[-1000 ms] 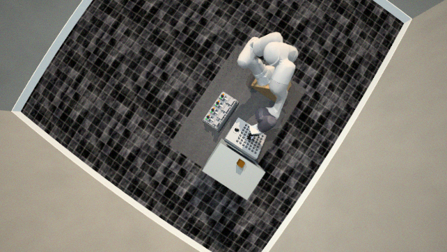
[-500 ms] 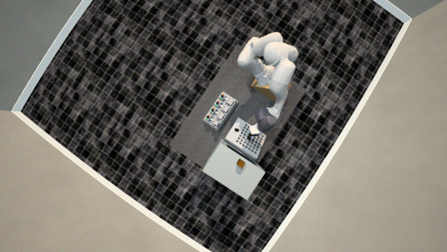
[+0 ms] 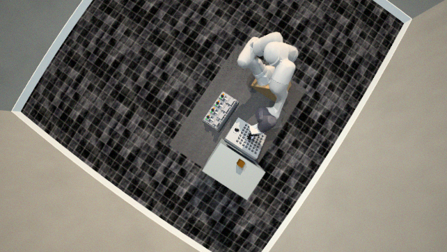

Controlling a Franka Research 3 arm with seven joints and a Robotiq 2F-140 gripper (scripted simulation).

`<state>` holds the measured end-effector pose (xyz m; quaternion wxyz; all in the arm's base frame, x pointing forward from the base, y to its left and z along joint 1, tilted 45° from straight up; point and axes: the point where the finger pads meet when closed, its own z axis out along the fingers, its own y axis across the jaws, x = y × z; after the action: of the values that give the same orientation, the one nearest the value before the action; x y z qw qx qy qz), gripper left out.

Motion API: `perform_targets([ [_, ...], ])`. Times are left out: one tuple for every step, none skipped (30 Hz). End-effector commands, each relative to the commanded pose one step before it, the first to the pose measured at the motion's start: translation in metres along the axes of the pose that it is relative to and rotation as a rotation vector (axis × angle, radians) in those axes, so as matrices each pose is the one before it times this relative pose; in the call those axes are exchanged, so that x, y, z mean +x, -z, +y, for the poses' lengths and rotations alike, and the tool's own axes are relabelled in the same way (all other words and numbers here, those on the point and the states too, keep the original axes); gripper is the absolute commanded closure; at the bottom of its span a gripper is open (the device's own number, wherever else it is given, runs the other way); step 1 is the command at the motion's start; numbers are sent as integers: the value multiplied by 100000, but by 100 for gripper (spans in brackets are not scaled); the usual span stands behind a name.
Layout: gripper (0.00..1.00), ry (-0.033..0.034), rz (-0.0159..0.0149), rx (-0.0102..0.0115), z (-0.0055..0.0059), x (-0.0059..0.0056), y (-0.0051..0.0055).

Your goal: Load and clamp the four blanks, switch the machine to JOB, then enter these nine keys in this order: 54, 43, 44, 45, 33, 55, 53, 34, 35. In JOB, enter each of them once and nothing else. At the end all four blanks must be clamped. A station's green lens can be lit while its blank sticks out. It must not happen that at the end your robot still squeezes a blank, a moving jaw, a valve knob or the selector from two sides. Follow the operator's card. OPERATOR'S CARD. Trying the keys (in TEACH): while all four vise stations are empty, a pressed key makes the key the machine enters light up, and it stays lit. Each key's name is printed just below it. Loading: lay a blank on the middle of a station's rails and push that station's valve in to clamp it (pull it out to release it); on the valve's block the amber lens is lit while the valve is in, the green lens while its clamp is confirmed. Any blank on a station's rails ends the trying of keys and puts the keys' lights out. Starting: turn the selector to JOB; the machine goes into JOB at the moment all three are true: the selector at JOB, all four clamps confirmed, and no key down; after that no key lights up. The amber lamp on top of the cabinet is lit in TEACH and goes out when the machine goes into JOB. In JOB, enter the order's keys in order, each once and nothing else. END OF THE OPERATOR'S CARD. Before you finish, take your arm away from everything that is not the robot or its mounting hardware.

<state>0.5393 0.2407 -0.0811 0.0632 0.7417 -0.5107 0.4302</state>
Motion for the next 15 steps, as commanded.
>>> perform_targets([
  [100,529,-239,361,-104,-116,413],
  [100,0,0,0,0,0,141],
  [100,1,0,0,0,0,153],
  [100,-1,0,0,0,0,165],
  [100,0,0,0,0,0,174],
  [100,0,0,0,0,0,181],
  [100,0,0,0,0,0,187],
  [100,1,0,0,0,0,189],
  [100,0,0,0,0,0,190],
  [100,0,0,0,0,0,188],
  [100,0,0,0,0,0,184],
  [100,0,0,0,0,0,178],
  [100,0,0,0,0,0,0],
  [100,0,0,0,0,0,0],
  [100,1,0,0,0,0,169],
])
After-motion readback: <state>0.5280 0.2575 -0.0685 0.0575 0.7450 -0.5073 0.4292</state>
